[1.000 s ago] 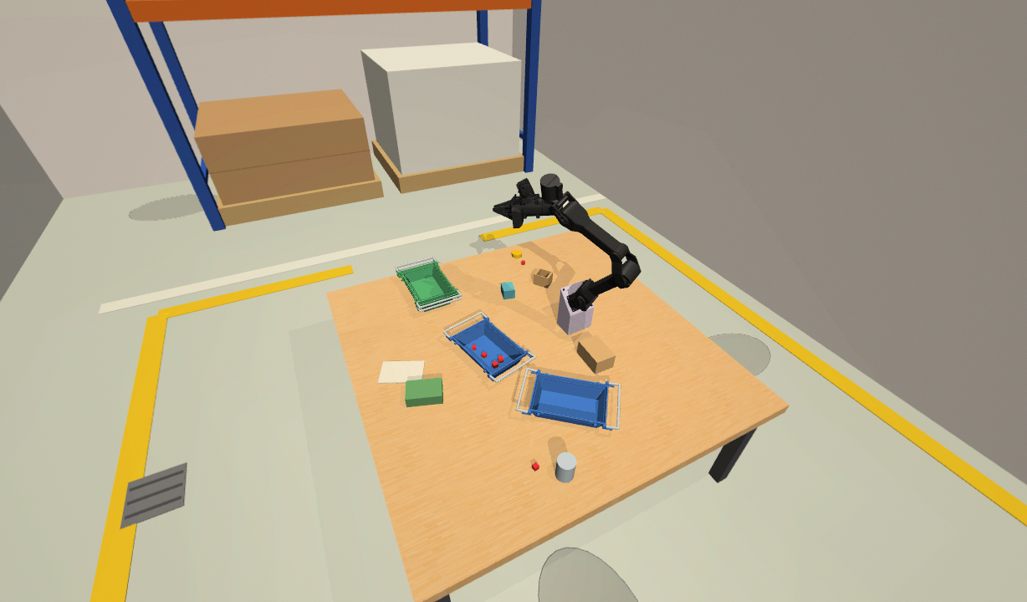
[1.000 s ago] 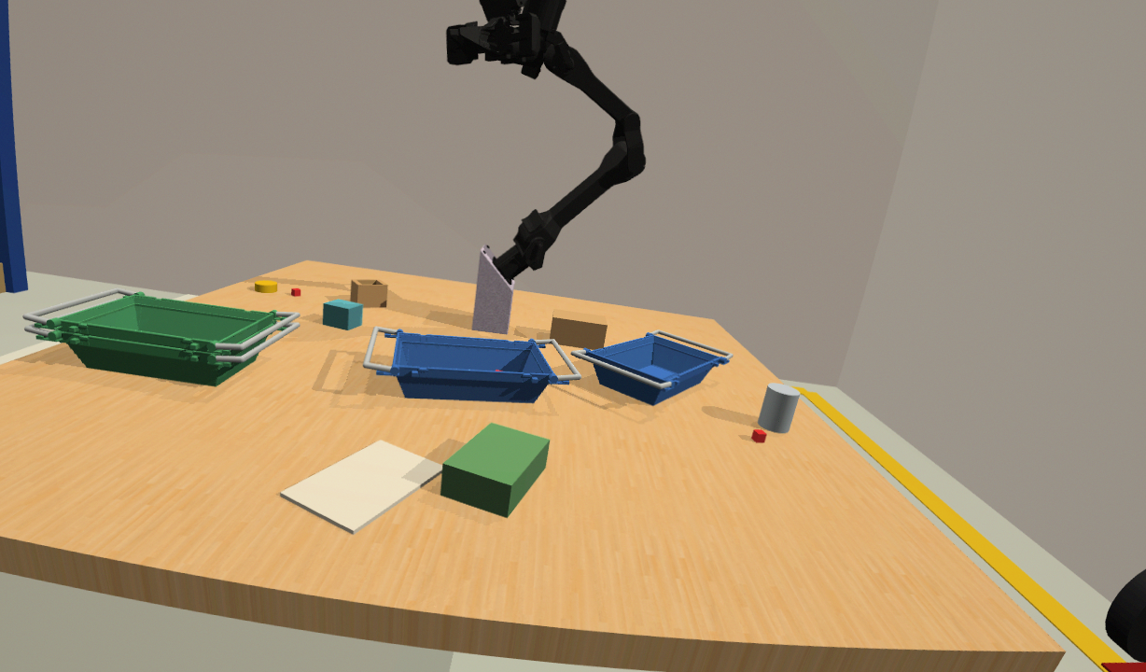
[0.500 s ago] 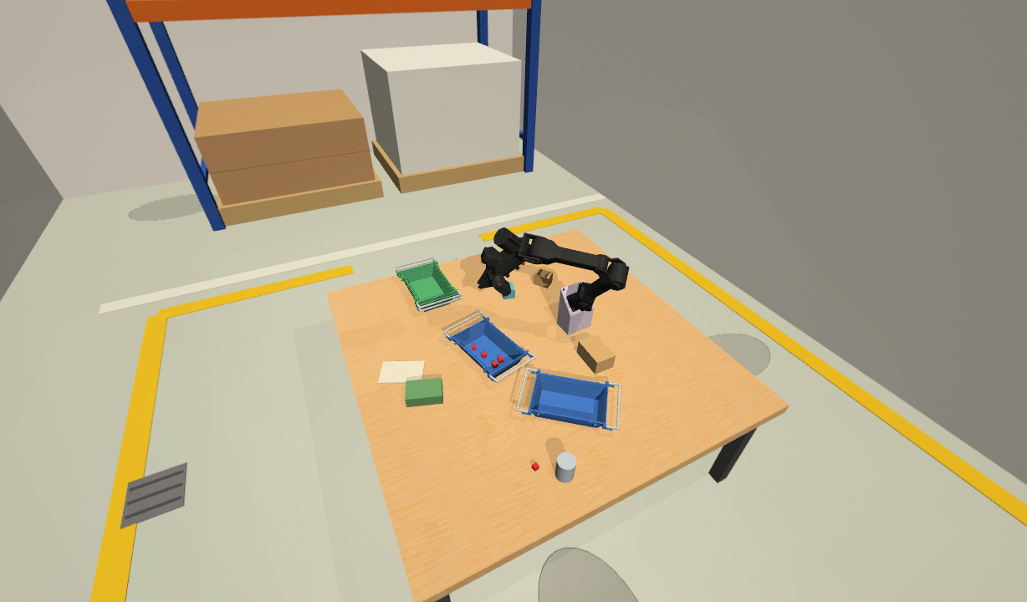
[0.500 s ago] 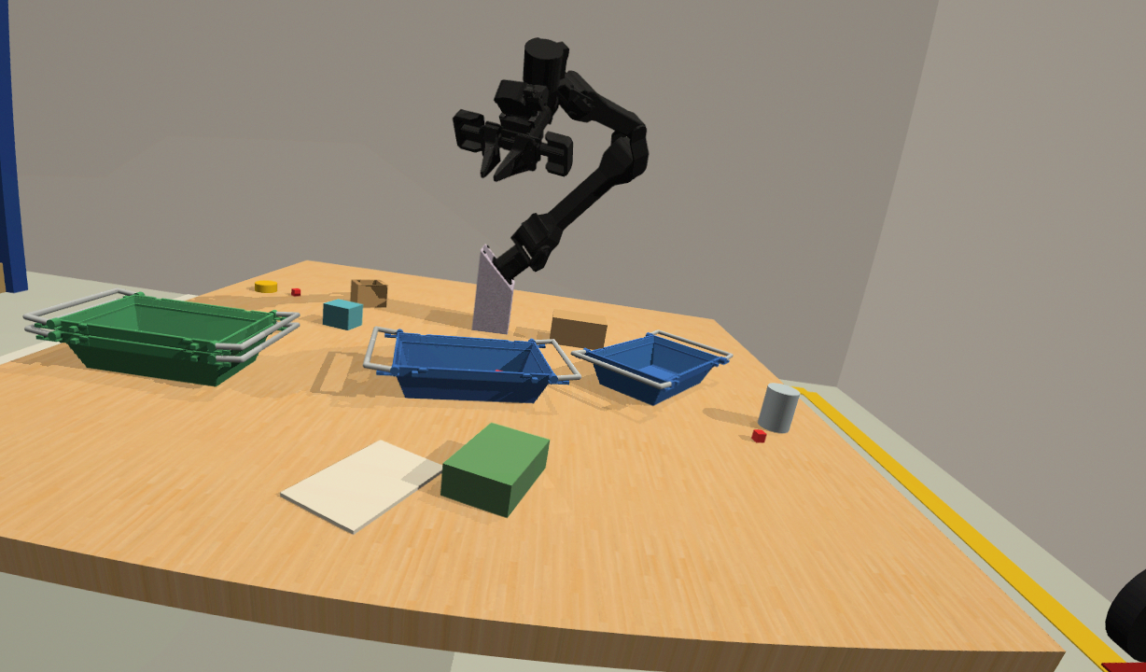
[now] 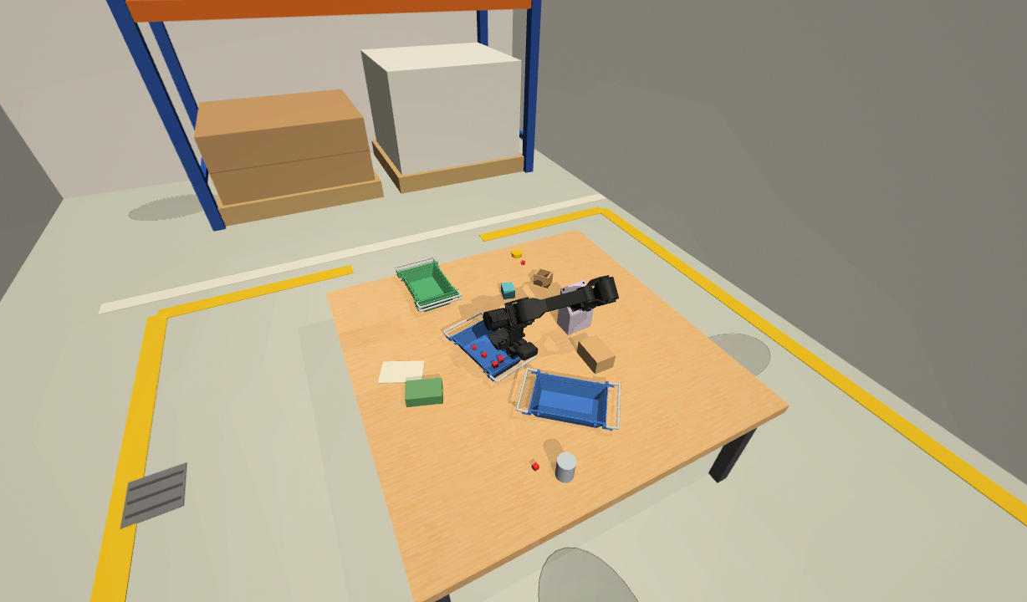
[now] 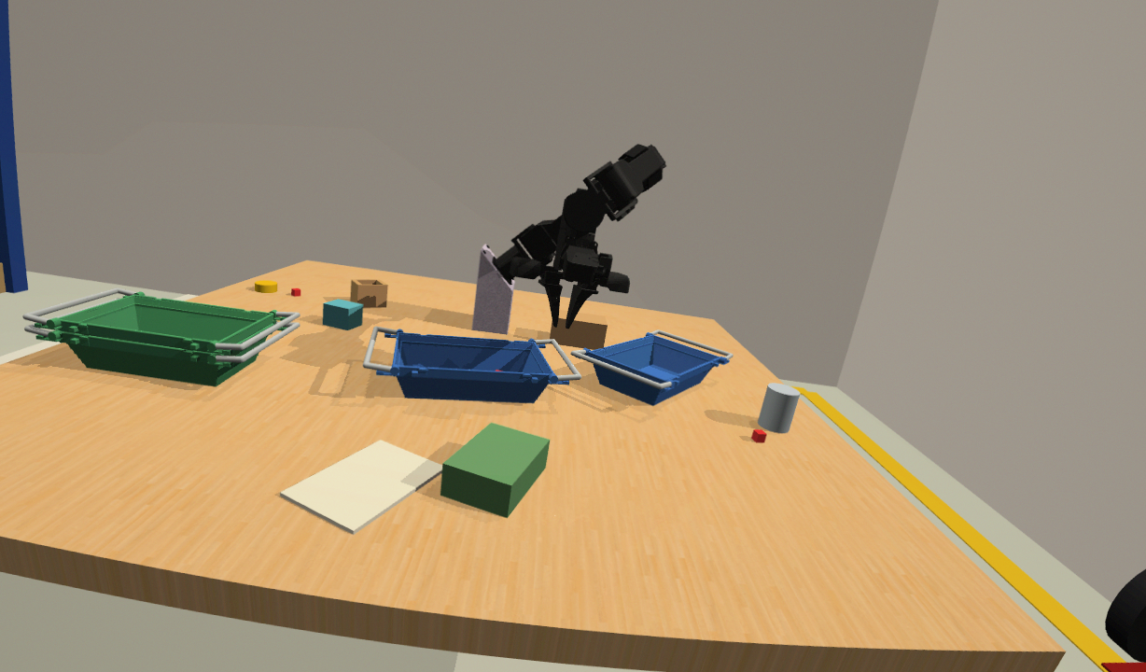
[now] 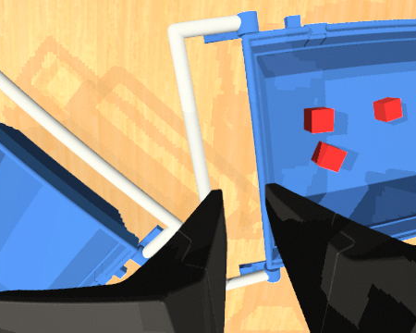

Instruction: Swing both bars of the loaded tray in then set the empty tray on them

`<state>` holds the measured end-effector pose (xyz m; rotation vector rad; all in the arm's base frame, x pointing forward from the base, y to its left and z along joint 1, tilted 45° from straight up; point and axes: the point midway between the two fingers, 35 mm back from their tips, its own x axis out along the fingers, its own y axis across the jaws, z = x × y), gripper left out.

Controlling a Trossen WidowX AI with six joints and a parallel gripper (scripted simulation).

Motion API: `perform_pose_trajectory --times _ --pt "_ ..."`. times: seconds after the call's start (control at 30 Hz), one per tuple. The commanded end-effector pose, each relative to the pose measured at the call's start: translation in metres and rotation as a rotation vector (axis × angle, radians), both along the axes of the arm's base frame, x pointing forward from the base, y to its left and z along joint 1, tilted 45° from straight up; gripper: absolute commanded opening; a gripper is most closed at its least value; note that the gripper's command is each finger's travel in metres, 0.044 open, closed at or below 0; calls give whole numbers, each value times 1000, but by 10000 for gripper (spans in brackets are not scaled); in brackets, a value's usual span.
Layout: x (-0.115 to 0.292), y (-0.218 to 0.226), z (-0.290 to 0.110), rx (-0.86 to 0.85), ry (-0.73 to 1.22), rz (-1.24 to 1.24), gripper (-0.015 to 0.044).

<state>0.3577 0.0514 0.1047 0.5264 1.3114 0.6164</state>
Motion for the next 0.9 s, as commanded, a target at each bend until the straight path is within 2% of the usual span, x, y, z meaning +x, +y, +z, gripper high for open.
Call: perform_pose_trajectory --times 0.0,0.23,0.63,0.87 --pt "-11 25 -4 21 30 96 83" --pt "-10 30 -9 20 30 96 83" --pt "-8 67 -45 23 30 96 83" --pt "-8 62 -44 23 30 96 83"
